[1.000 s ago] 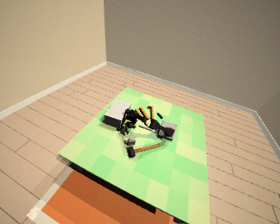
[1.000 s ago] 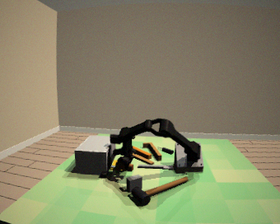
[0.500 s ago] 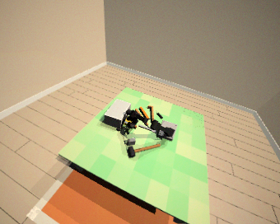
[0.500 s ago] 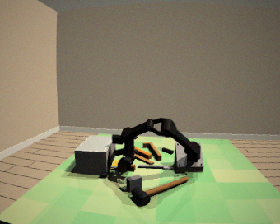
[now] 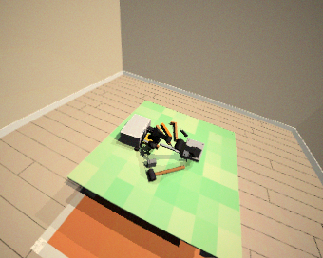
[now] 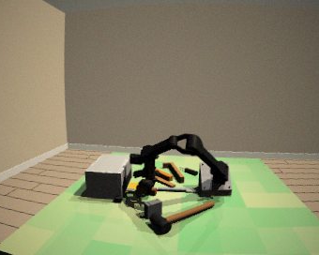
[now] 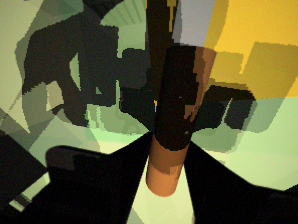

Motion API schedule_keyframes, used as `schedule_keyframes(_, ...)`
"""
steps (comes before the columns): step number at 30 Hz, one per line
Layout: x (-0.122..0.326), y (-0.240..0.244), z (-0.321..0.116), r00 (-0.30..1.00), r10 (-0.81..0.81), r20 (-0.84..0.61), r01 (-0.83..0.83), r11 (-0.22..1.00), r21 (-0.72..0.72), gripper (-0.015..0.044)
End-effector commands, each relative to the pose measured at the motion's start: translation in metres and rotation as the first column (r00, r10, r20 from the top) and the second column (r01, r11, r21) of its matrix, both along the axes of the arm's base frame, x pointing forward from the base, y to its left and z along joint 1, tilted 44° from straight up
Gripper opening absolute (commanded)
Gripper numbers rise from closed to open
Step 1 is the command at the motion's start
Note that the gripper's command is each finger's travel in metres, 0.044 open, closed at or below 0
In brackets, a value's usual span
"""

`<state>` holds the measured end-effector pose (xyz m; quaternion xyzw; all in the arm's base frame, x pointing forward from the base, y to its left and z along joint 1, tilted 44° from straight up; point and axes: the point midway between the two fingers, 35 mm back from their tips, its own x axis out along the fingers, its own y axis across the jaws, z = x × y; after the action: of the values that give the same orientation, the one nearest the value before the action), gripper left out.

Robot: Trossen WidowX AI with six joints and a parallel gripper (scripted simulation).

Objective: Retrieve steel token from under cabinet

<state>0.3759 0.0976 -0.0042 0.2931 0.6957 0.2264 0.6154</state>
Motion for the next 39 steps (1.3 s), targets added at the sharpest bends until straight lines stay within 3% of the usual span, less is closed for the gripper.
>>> schedule_keyframes(1,-0.005,0.000,0.000,1.000,-0.001,-0.005,0.001,1.000,-0.001,0.0000)
schedule_keyframes(39,-0.041,0.004,0.006,1.000,-0.001,-0.008,0.001,1.000,-0.001,0.0000)
